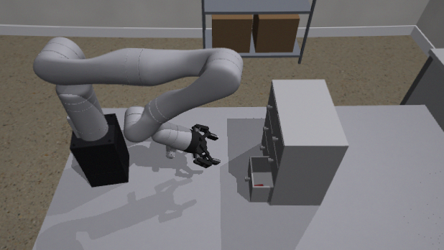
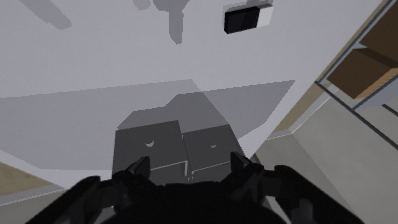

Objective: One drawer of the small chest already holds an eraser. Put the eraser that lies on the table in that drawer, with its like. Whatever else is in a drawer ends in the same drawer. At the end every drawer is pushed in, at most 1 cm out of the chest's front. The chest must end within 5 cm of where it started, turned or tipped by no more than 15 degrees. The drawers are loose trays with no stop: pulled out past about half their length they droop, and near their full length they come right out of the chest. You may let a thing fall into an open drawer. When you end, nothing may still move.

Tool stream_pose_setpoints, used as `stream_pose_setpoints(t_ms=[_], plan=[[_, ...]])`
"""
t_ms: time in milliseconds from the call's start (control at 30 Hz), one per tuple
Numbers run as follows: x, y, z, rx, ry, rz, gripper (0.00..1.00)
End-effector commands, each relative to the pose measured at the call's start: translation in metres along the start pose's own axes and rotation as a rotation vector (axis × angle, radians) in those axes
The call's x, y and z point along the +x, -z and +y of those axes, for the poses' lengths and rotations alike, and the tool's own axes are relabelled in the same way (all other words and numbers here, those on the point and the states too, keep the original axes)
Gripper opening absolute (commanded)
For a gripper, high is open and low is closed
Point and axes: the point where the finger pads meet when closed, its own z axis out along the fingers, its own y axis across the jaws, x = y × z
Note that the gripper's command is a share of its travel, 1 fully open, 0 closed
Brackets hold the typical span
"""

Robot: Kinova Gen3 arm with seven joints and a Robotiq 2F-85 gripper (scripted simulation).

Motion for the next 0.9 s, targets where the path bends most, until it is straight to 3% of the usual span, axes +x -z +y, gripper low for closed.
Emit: stream_pose_setpoints(t_ms=[0, 467, 867], plan=[[0.017, 0.002, -0.010, 0.037, 0.007, 0.009, 1.00], [0.020, 0.012, -0.047, 0.174, 0.097, -0.027, 1.00], [0.021, 0.015, -0.053, 0.200, 0.115, -0.030, 1.00]])
